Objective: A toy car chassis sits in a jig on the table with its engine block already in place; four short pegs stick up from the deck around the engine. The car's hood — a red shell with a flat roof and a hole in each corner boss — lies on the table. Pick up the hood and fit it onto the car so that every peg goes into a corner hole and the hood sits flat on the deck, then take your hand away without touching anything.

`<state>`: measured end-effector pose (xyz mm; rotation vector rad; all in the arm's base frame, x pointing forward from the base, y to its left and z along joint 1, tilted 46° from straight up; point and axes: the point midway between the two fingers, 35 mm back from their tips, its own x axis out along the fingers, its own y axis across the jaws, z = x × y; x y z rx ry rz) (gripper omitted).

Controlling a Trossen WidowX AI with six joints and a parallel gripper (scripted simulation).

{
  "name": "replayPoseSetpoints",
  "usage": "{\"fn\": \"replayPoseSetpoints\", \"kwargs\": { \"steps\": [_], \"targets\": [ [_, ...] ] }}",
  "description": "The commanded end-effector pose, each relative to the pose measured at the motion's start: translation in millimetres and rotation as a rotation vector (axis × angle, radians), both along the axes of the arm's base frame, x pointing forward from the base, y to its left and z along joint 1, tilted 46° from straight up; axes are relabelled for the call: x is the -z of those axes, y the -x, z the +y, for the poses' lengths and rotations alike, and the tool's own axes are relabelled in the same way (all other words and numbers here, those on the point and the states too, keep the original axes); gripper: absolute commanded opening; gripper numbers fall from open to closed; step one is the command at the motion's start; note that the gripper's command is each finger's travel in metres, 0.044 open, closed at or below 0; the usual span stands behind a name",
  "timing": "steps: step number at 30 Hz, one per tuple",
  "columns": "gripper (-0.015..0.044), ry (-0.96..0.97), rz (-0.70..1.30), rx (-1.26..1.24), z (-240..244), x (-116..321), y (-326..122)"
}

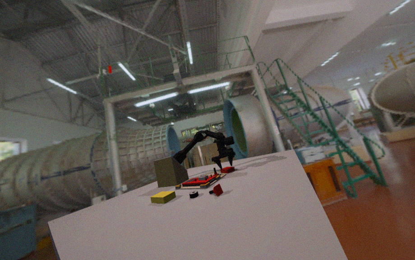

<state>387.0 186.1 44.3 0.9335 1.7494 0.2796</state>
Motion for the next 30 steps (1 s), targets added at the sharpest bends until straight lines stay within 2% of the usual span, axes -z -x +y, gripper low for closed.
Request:
{"fn": "replayPoseSetpoints", "kwargs": {
  "steps": [1,30],
  "targets": [
    [0.044,-0.003,0.004,0.0,2.5,1.6,0.8],
    [0.044,-0.004,0.004,0.0,12.6,11.5,2.5]
  ]
}}
